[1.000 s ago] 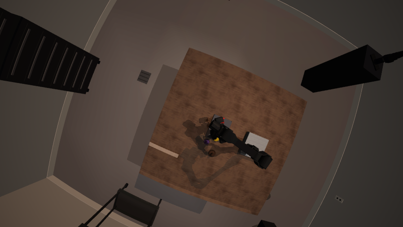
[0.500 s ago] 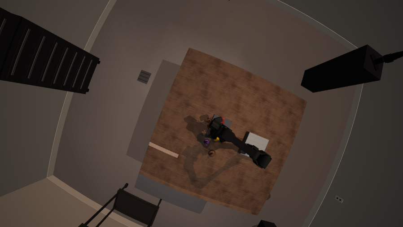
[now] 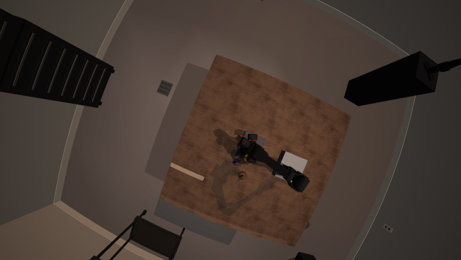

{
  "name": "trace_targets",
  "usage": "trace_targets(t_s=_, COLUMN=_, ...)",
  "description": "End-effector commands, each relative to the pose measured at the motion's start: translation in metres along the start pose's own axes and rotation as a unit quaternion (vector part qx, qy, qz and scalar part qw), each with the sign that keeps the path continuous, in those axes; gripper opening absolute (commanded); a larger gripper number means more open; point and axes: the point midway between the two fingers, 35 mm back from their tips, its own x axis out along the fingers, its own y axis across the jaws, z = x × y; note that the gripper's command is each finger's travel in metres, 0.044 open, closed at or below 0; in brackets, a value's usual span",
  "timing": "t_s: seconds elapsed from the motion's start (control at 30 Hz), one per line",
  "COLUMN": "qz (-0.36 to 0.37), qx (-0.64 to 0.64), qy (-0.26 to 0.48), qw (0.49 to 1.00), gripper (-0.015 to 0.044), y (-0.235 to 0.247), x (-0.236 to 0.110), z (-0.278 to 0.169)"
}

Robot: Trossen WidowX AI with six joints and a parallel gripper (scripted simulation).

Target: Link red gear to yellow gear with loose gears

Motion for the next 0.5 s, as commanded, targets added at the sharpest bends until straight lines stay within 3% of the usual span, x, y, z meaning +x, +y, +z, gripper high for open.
trace_targets(t_s=0.0, qz=-0.001, qx=0.03, qy=0.003, qw=1.0, gripper=0.0, y=-0.0011, x=0.0011, z=-0.0005)
trace_targets(t_s=0.47, qz=-0.001, qx=-0.123, qy=0.003, qw=0.992, gripper=0.0, y=-0.0002, x=0.003, z=-0.0003)
